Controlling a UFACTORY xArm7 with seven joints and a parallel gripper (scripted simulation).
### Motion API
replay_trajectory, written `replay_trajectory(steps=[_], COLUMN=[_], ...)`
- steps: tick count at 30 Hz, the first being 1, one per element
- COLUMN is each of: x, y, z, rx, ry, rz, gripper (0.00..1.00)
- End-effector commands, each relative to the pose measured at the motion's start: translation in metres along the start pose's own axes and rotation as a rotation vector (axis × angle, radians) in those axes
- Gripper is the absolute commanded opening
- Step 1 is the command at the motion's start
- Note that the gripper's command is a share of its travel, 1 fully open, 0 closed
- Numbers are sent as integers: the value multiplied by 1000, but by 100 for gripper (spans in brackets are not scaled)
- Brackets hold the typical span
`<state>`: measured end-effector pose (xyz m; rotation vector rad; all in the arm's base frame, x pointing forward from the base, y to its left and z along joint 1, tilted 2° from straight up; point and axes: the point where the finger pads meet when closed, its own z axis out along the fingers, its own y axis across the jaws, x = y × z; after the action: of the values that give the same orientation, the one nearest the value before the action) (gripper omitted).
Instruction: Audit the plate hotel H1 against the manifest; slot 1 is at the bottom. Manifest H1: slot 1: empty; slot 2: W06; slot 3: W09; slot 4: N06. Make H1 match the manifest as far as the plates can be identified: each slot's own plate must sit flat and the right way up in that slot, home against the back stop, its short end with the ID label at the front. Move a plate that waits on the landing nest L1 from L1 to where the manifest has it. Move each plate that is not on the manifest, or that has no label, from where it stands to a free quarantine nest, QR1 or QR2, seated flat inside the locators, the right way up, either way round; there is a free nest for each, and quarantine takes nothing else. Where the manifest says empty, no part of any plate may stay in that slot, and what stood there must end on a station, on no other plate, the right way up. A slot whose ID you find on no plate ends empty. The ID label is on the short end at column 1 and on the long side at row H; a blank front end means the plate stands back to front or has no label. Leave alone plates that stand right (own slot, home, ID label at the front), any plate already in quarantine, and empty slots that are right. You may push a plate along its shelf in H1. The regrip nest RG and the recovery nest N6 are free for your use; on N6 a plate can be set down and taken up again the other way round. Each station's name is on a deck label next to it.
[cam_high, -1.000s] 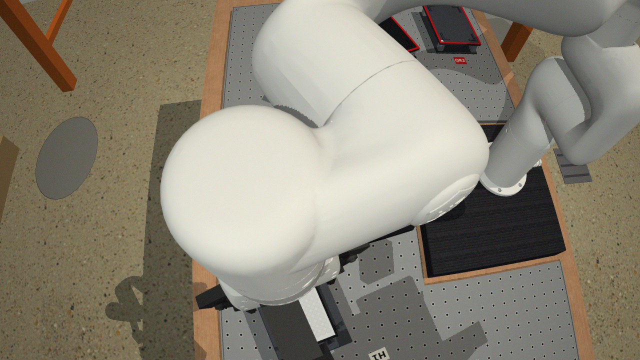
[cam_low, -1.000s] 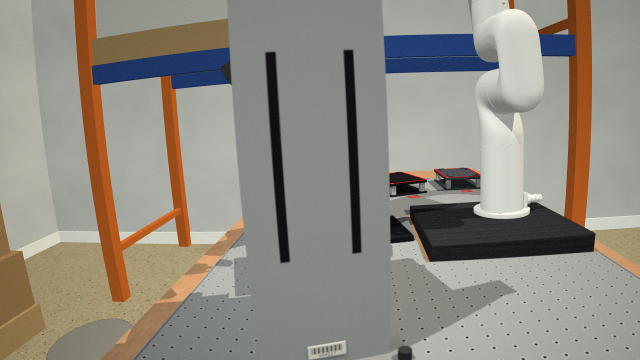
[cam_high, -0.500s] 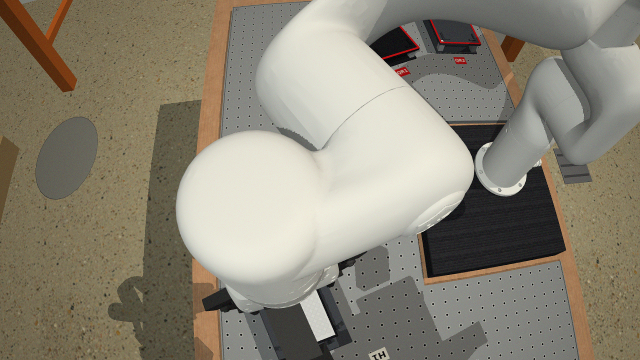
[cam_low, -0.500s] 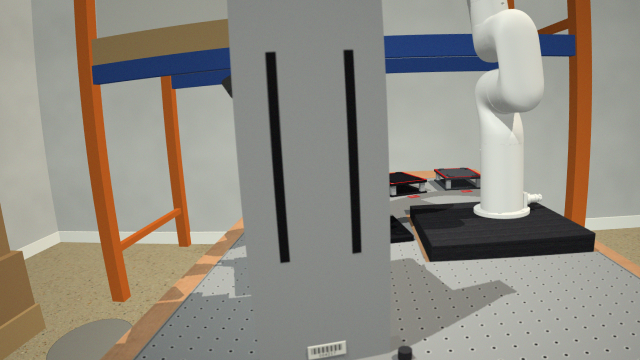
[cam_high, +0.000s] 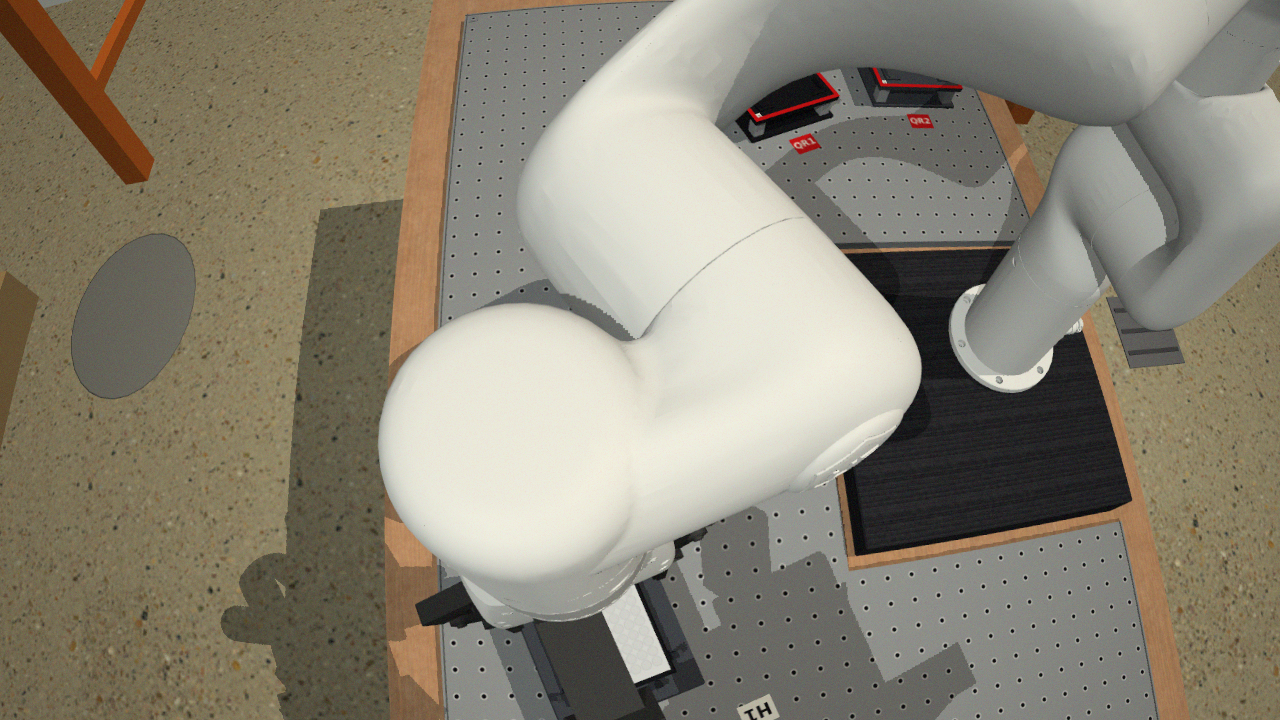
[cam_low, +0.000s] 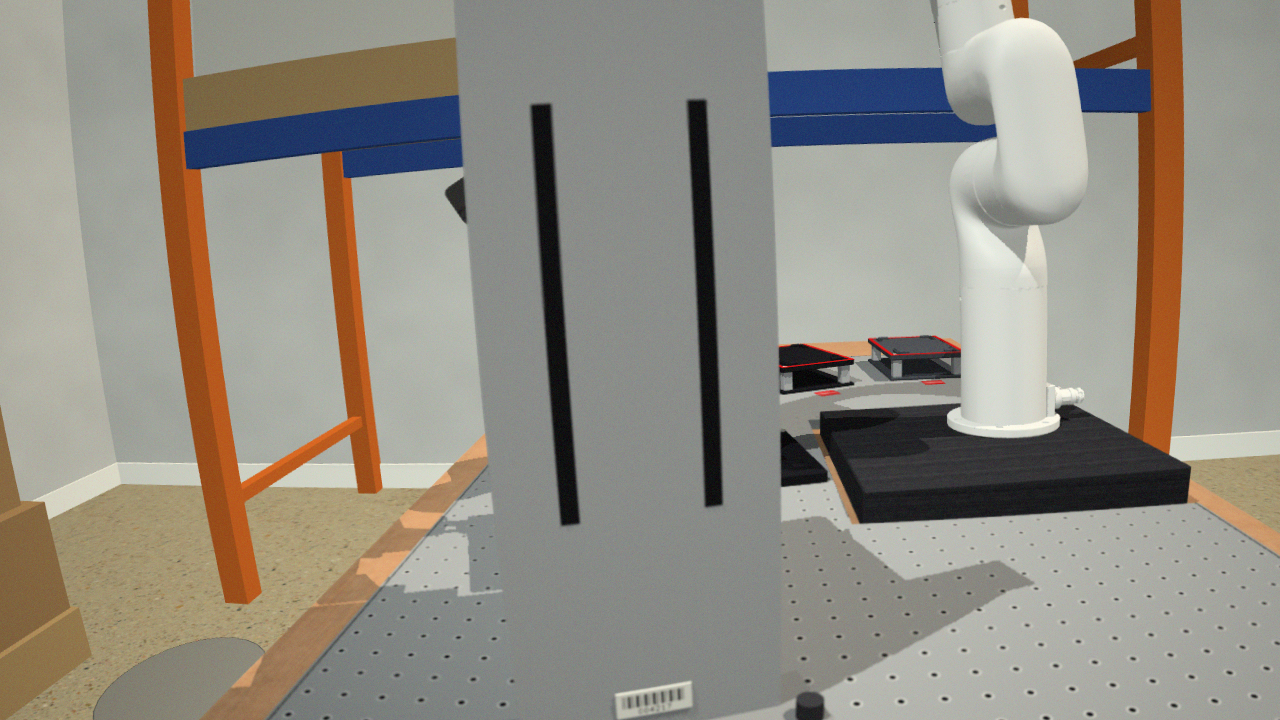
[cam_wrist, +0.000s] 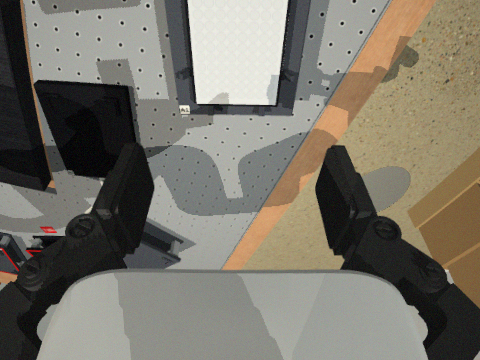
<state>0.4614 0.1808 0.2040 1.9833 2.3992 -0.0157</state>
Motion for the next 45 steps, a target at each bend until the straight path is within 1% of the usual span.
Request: replay_trajectory(steps=[1,6,8,23,25,40,42,45], x=[0,0,0,0,0,0,0,0], y=[1,1,1,1,1,1,1,1], z=[6,14,14,39,39,64,64,69], rx=[-5,-5,-5,-5,-5,-5,-5,-5], ry=[1,1,1,1,1,1,1,1], rz=[0,0,0,0,0,0,0,0], gripper=[100,100,100,100,100,100,100,100])
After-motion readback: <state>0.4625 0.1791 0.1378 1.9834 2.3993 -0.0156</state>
